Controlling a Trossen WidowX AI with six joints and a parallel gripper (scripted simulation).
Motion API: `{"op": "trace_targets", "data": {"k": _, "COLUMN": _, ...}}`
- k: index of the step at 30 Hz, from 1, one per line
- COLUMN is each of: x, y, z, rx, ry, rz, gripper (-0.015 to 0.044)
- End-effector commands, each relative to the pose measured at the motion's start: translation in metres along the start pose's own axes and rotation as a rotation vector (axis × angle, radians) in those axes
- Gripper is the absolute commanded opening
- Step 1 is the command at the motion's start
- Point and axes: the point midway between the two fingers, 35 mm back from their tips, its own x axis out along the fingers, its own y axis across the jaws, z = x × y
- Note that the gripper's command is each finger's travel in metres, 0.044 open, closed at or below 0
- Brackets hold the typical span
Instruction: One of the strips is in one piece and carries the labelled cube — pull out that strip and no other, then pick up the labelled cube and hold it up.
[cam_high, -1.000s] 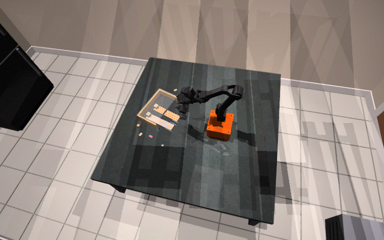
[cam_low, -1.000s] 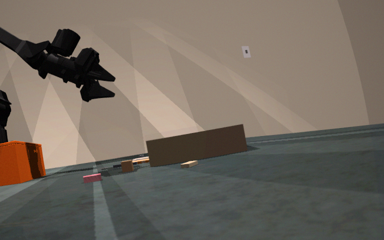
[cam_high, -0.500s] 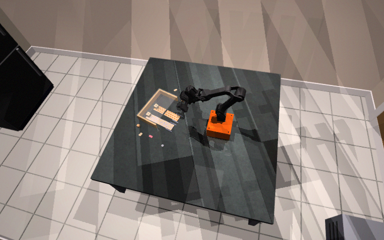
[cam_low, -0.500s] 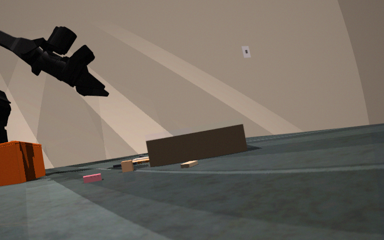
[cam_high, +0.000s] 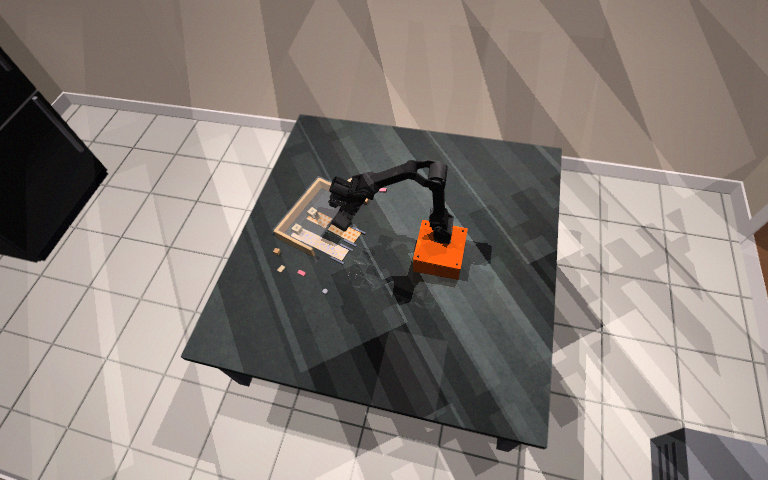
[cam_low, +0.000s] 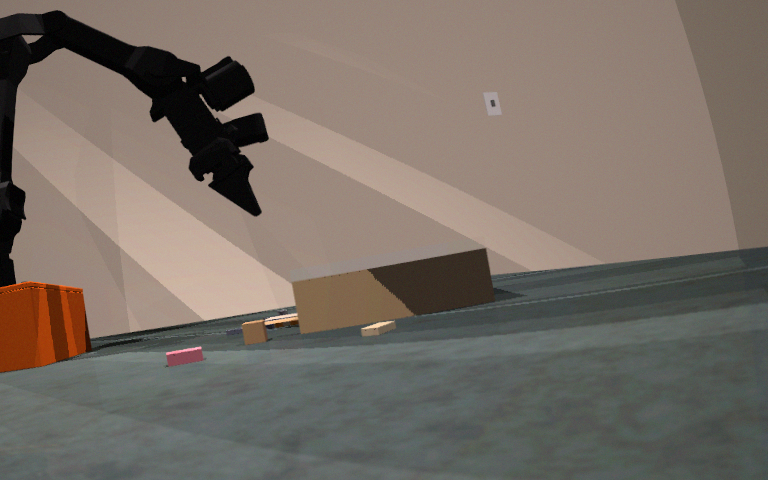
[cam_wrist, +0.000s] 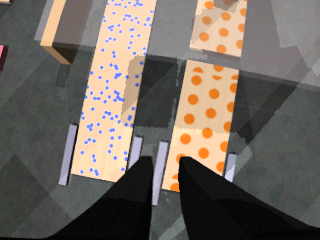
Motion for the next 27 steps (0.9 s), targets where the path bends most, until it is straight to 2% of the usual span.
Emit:
{"op": "trace_targets", "data": {"k": 1, "x": 0.030, "y": 0.022, "z": 0.001, "rx": 0.050, "ry": 0.174, "rz": -0.030, "gripper": 0.0000}}
{"op": "trace_targets", "data": {"k": 9, "x": 0.080, "y": 0.056, "z": -0.016, "rx": 0.120, "ry": 0.446, "rz": -0.136, "gripper": 0.0000}}
{"op": "trace_targets", "data": {"k": 27, "x": 0.097, "y": 0.058, "z": -0.024, "rx": 0.122, "ry": 0.451, "rz": -0.139, "gripper": 0.0000}}
